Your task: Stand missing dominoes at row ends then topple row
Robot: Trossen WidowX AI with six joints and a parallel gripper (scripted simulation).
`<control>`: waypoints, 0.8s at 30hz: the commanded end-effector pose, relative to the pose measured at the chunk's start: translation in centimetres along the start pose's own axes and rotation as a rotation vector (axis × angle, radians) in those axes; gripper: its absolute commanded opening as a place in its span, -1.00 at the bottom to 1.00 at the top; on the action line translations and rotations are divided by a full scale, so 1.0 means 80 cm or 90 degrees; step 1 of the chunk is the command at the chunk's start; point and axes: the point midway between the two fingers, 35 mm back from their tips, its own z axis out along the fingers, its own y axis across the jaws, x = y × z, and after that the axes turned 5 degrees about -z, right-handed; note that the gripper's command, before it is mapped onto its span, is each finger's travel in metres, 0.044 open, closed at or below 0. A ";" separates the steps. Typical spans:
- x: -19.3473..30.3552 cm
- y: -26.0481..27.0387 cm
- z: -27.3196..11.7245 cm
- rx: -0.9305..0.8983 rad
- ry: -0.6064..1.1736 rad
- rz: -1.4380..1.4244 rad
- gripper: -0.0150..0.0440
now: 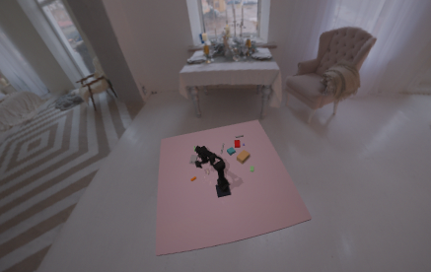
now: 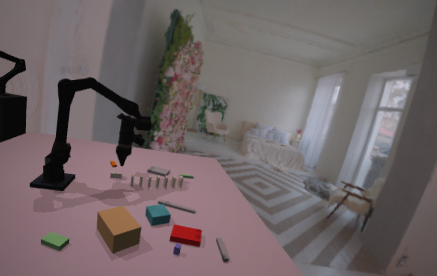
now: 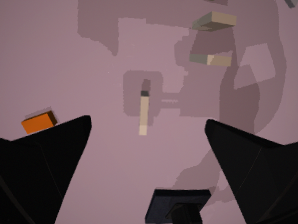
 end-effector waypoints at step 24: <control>0.003 0.003 0.096 0.000 -0.005 0.003 1.00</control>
